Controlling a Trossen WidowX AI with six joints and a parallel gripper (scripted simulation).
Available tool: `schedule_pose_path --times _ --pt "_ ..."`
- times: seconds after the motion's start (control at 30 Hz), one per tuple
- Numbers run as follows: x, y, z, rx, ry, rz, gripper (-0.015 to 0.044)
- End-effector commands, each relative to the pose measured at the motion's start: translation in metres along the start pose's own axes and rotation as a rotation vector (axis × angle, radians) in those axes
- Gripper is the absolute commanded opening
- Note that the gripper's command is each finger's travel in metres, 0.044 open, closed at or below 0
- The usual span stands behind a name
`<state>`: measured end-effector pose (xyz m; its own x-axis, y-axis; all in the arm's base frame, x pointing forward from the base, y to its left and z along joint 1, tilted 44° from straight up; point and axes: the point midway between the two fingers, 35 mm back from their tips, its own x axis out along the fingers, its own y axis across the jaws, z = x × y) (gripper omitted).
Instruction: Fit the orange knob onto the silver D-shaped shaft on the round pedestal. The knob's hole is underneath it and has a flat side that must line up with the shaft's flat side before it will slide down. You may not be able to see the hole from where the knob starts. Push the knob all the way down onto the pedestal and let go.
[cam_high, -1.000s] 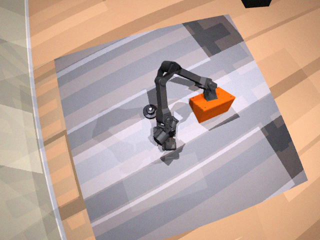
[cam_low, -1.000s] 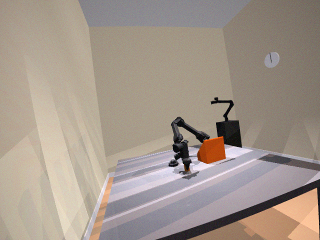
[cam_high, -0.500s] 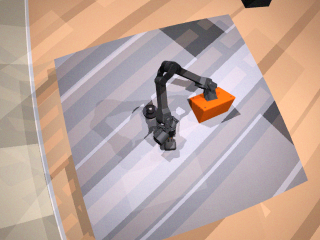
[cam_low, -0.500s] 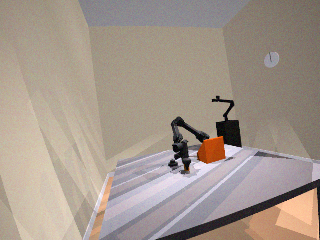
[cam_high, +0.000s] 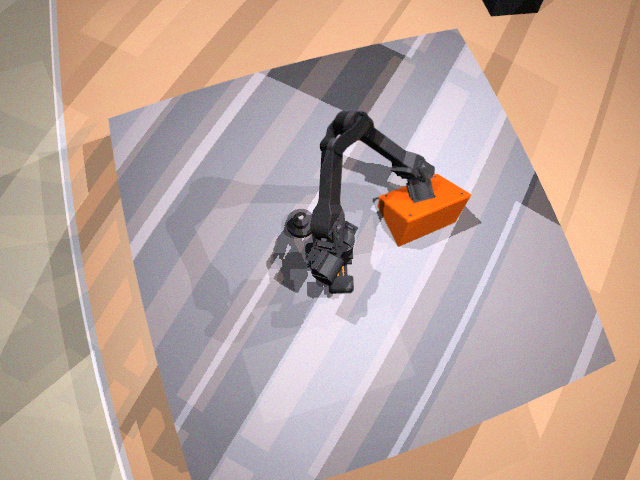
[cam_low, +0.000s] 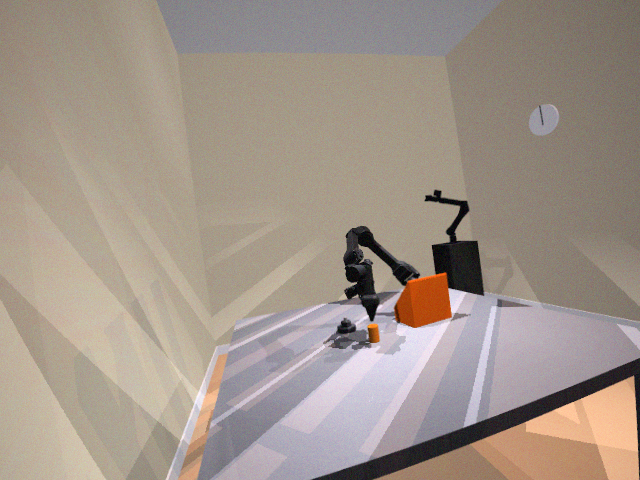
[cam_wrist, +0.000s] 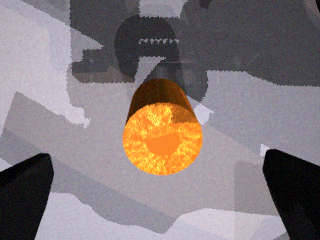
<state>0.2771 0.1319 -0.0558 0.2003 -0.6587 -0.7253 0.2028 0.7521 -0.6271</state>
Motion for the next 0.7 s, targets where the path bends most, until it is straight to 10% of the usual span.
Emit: schedule_pose_path --times 0.0,0.67 --pt "0.000 -0.003 -0.003 0.001 0.016 -0.010 0.0440" --pt "0.036 -0.002 -0.003 0.000 0.016 -0.010 0.0440"
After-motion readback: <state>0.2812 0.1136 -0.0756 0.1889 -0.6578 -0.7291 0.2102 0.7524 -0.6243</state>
